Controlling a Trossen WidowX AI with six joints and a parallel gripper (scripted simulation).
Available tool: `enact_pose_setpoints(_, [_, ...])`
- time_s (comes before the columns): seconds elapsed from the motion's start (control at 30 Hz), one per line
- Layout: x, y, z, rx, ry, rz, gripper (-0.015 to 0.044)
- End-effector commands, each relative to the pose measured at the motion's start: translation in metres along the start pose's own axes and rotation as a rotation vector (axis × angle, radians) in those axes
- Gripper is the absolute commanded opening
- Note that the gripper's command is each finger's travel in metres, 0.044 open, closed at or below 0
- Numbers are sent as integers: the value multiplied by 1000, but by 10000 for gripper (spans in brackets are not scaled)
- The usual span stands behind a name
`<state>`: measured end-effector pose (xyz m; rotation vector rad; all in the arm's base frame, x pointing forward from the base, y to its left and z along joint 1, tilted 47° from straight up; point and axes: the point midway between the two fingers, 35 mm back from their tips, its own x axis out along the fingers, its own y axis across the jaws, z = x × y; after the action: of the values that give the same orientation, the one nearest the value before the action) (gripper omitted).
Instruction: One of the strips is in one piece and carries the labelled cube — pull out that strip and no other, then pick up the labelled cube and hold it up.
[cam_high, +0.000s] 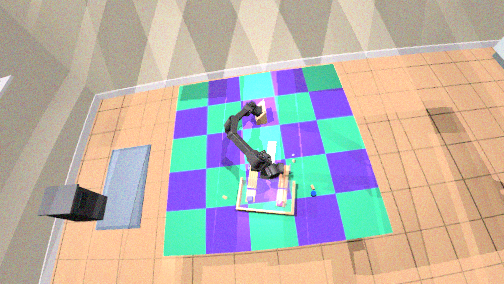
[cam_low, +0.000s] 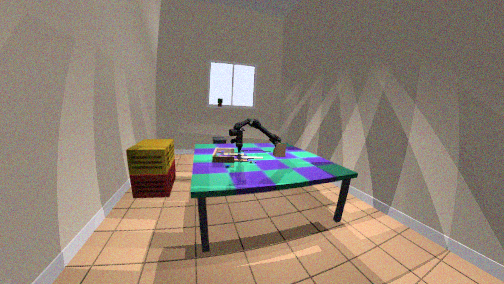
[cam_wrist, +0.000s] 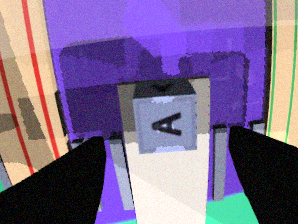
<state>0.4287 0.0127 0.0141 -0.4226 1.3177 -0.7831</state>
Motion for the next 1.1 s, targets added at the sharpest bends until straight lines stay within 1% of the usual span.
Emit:
enact_pose_setpoints(0.0, [9,0,-1,-10,3,-9,250])
enact_pose_setpoints(0.67, [42,-1,-2,-10,3,-12,250])
enact_pose_setpoints(0.83, [44,-1,-2,-10,3,-12,250])
enact_pose_setpoints(0.97, [41,-1,-1,-1,3,-5,145])
enact_pose_setpoints(1.07, [41,-1,-1,-1,3,-5,125])
